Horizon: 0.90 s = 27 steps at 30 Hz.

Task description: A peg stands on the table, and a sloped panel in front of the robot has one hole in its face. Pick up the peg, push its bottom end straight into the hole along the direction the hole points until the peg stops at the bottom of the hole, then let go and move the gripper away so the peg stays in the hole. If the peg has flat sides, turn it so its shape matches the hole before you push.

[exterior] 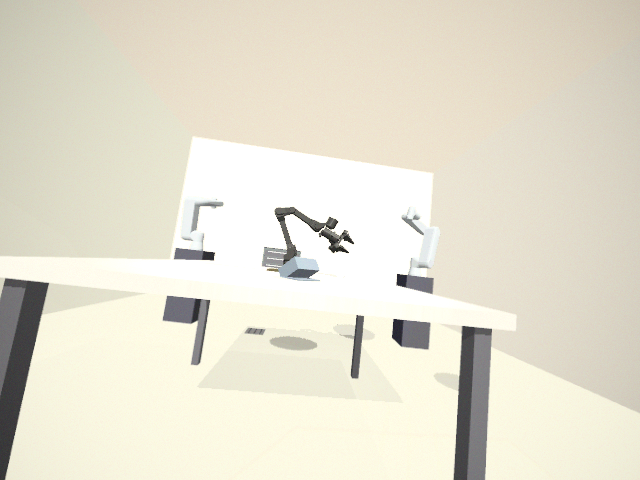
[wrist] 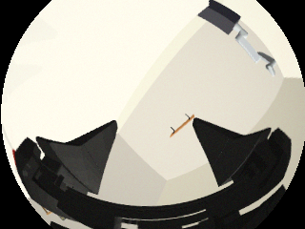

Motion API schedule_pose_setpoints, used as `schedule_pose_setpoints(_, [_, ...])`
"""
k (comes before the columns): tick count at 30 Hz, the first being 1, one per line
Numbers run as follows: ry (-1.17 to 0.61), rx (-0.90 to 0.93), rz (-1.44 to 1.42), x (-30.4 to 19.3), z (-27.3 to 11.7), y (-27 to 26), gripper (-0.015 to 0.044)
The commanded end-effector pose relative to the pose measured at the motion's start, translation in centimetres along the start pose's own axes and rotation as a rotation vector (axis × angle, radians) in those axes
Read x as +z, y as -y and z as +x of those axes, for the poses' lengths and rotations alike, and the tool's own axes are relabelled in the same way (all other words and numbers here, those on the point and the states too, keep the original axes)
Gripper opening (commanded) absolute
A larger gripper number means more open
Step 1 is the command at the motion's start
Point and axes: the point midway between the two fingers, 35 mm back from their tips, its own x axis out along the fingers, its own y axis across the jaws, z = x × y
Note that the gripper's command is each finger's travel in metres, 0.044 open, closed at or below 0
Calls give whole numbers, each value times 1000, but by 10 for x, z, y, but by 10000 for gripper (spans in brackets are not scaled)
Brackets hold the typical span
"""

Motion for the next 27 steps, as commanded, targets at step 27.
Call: schedule_pose_setpoints(27, [-137, 402, 869, -63, 7, -102, 440])
